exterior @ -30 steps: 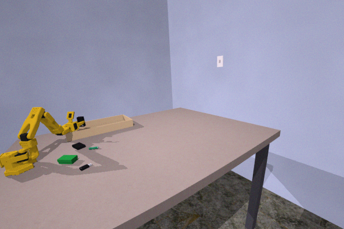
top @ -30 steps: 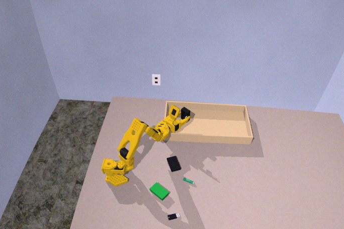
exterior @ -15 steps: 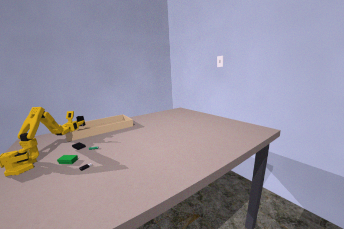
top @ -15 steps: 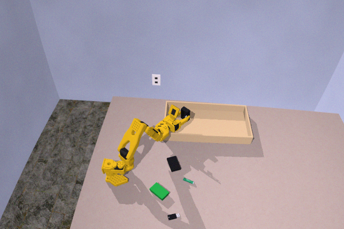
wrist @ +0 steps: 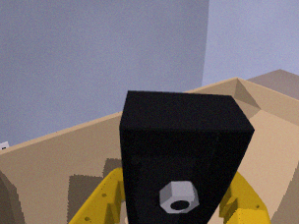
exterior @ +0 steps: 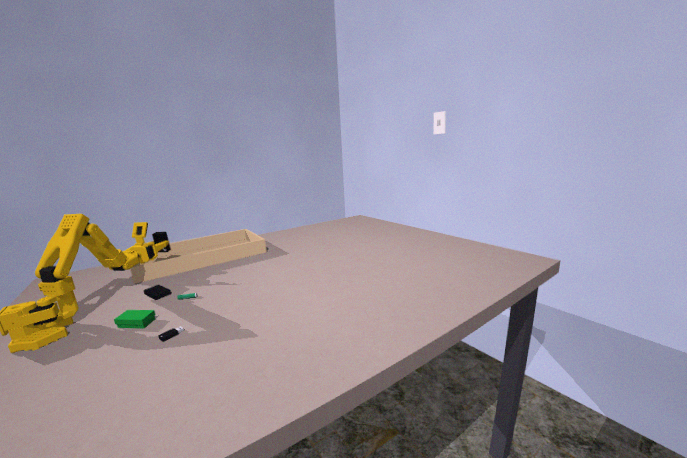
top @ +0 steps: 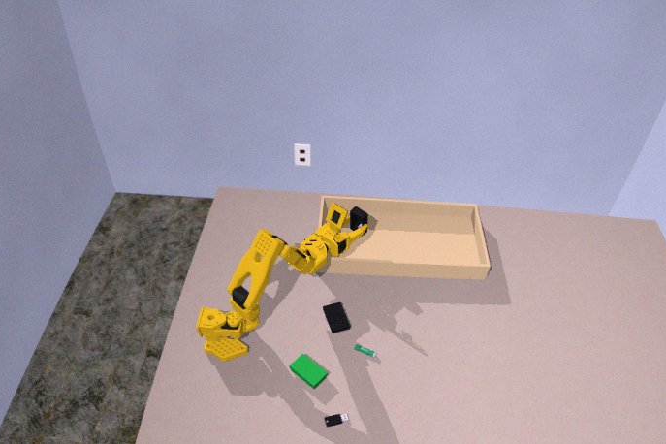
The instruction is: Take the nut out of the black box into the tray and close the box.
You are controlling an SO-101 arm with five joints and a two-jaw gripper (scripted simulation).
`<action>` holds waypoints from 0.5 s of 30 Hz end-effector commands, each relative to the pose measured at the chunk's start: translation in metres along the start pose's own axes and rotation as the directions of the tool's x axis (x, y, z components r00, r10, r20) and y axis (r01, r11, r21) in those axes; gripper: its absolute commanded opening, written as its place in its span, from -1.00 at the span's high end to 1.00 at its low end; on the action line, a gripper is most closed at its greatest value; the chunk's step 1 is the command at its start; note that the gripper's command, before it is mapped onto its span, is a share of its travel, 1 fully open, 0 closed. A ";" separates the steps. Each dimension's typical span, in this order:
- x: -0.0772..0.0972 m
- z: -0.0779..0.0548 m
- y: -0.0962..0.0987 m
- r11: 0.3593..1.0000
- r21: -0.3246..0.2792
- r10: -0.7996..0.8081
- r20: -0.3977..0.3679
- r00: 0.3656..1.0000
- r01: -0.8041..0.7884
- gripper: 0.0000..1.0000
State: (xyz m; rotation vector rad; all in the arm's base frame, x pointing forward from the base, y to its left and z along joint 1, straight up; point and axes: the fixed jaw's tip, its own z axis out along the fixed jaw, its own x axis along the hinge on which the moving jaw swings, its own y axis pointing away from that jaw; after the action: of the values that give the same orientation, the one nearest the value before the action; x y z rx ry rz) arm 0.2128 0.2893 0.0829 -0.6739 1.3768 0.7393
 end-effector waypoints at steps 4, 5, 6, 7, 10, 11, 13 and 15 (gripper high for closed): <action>-0.028 0.003 -0.002 1.000 0.008 -0.013 0.106 0.994 0.012 0.60; -0.029 0.003 -0.002 1.000 0.008 -0.013 0.110 0.994 0.012 0.60; -0.029 0.003 -0.002 1.000 0.008 -0.013 0.115 0.993 0.012 0.60; -0.030 0.003 -0.002 1.000 0.008 -0.013 0.119 0.993 0.012 0.60; -0.032 0.004 -0.002 1.000 0.009 -0.014 0.135 0.991 0.013 0.60; -0.032 0.004 -0.002 1.000 0.009 -0.014 0.135 0.991 0.013 0.60; -0.032 0.004 -0.002 1.000 0.009 -0.014 0.141 0.990 0.013 0.60; -0.034 0.004 -0.002 1.000 0.009 -0.015 0.151 0.988 0.013 0.60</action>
State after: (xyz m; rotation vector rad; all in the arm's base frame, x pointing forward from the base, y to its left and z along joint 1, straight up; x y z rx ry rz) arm 0.2123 0.2886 0.0907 -0.6531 1.3312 0.7500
